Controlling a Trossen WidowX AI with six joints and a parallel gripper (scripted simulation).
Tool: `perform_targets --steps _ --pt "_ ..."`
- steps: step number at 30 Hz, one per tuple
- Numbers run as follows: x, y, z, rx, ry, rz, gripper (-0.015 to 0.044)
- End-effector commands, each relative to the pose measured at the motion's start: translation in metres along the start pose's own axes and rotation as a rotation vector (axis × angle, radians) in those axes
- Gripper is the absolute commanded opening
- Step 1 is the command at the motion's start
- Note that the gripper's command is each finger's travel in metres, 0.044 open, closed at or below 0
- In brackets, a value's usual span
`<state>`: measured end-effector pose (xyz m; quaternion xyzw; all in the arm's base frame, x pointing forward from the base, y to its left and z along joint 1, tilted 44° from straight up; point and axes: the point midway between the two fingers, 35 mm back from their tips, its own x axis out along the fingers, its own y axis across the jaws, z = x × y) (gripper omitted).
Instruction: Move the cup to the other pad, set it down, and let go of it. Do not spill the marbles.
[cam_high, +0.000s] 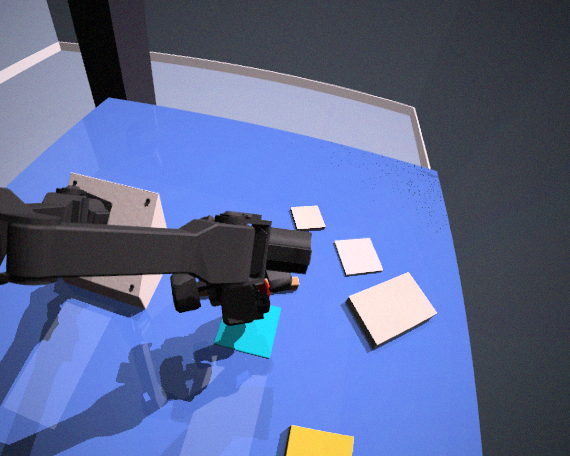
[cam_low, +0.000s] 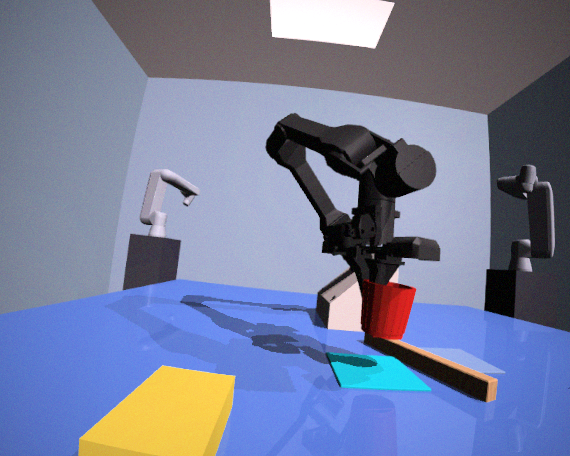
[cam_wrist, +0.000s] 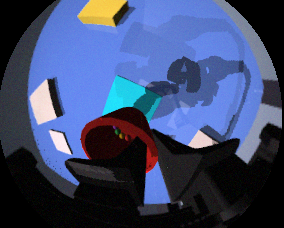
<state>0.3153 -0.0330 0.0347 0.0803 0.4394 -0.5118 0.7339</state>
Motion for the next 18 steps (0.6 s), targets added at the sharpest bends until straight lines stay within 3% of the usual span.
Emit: perform_targets --steps 1,18 --pt "-0.004 0.0 0.013 0.001 -0.008 0.006 0.0" --pt "0.016 0.0 0.016 0.001 -0.008 0.006 0.0"
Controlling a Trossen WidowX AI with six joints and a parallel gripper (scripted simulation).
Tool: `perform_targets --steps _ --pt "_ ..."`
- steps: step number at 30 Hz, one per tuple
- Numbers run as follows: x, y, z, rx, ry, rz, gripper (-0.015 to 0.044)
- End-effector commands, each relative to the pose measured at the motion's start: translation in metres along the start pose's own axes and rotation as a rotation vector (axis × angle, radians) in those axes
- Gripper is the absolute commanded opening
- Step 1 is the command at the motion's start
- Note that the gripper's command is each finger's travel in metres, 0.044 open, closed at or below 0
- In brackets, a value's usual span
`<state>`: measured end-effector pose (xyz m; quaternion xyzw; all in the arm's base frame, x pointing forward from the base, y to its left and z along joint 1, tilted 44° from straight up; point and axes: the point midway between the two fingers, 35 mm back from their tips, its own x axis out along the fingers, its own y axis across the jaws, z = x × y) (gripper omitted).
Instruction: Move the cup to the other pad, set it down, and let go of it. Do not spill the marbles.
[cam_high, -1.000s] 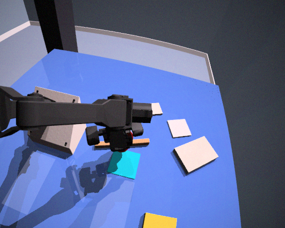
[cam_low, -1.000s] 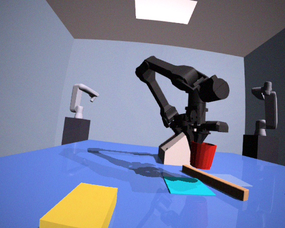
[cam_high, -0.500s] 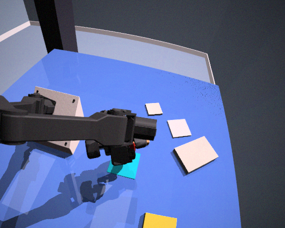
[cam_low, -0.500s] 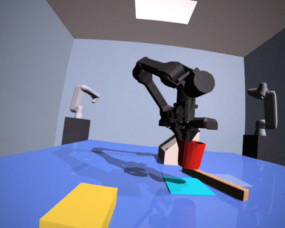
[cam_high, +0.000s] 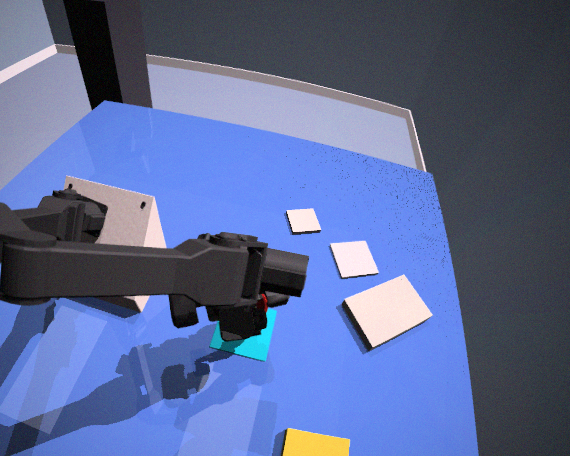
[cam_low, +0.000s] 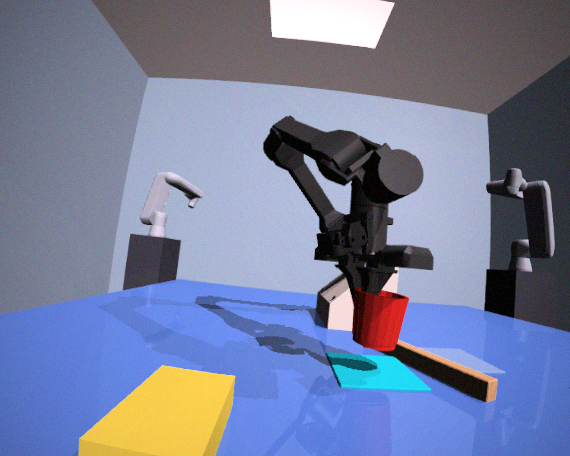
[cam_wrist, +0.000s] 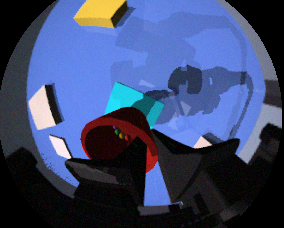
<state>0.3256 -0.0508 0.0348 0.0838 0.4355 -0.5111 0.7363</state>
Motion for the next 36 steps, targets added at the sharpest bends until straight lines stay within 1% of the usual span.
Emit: perform_targets --steps 1,18,31,36 --pt "0.005 0.0 0.0 -0.007 -0.004 -0.001 0.0" --pt "0.031 -0.001 0.0 -0.007 -0.006 -0.002 0.0" --pt "0.029 -0.001 0.001 0.0 -0.002 -0.001 0.0" --pt "0.029 -0.001 0.001 0.0 -0.002 -0.001 0.0128"
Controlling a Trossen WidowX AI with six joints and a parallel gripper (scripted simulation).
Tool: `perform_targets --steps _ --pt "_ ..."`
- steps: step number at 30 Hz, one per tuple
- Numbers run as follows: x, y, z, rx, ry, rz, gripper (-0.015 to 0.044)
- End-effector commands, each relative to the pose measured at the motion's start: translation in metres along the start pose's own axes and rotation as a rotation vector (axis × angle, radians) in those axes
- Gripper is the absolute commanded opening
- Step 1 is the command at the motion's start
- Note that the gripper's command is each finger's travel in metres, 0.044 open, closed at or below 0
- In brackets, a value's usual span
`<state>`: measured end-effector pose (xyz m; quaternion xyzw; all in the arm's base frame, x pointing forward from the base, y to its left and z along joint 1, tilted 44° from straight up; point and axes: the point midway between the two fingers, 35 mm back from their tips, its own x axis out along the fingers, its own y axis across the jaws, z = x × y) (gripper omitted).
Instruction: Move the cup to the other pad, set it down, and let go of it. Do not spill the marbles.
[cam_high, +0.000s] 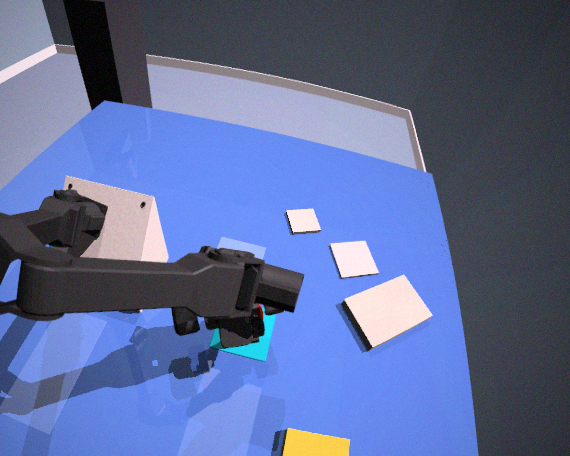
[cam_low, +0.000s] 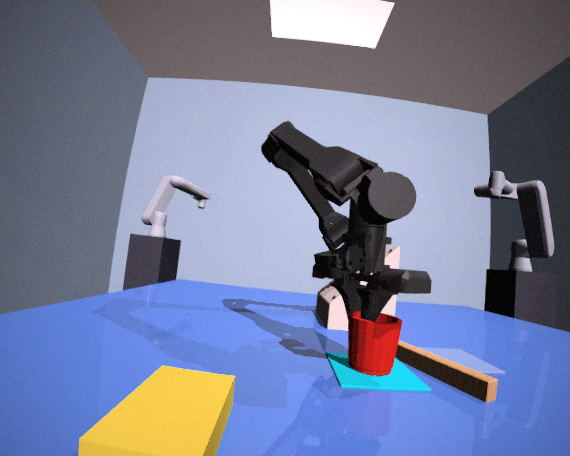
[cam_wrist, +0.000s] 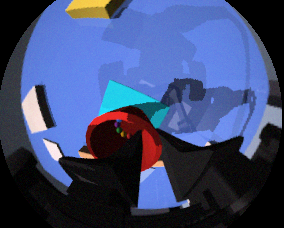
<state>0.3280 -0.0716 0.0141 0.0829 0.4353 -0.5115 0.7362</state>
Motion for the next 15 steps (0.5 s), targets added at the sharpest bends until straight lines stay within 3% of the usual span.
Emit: perform_targets --steps 1,15 --pt "-0.001 0.0 0.0 0.001 0.0 0.0 0.0128" --pt "-0.015 0.001 0.0 -0.001 0.0 0.001 0.0128"
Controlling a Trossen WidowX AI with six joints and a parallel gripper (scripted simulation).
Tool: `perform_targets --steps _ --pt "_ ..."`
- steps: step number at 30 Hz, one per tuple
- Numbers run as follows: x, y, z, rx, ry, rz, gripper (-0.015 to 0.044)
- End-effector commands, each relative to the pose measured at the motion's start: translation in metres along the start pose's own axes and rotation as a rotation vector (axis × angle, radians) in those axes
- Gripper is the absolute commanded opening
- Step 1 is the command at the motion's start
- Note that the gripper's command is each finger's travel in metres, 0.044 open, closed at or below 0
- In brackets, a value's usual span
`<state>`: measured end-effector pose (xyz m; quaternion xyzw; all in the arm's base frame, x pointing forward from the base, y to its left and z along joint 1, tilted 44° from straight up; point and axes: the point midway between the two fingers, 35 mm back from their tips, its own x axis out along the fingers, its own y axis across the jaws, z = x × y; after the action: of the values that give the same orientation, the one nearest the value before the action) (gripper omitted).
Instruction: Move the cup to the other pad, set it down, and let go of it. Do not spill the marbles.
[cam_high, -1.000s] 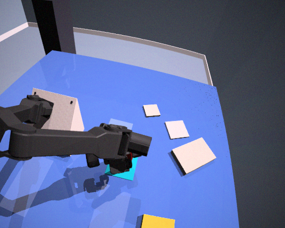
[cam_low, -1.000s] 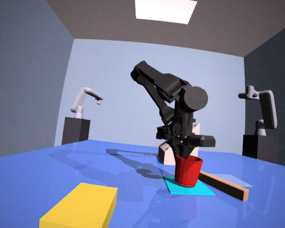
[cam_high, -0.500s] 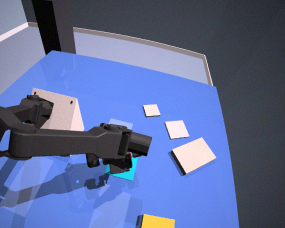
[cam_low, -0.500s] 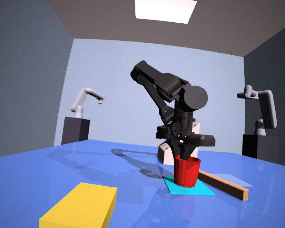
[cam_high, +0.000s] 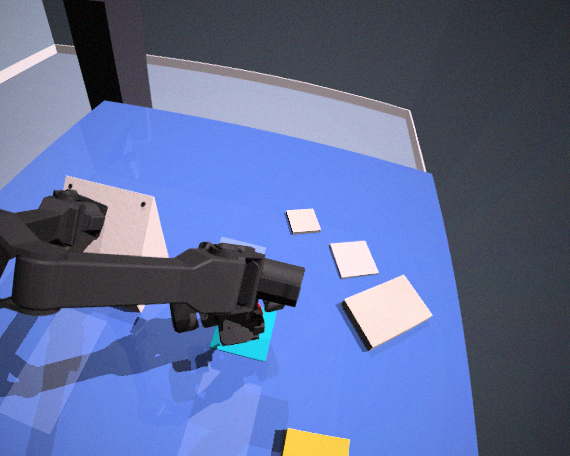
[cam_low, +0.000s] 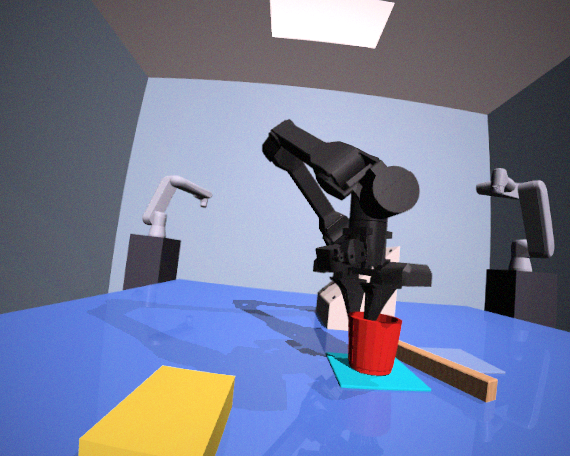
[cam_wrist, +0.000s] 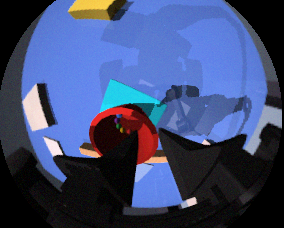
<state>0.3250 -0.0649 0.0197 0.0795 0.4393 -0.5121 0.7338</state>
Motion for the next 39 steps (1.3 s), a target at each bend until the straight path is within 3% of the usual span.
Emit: perform_targets --steps 1,25,37,39 --pt "-0.008 0.002 0.002 0.007 -0.004 0.008 0.0128" --pt "-0.042 -0.002 -0.004 0.002 -0.007 0.007 0.0128" --pt "-0.045 -0.001 -0.005 -0.004 -0.003 0.003 0.044" --pt "-0.054 -0.001 -0.005 -0.003 -0.003 0.004 0.044"
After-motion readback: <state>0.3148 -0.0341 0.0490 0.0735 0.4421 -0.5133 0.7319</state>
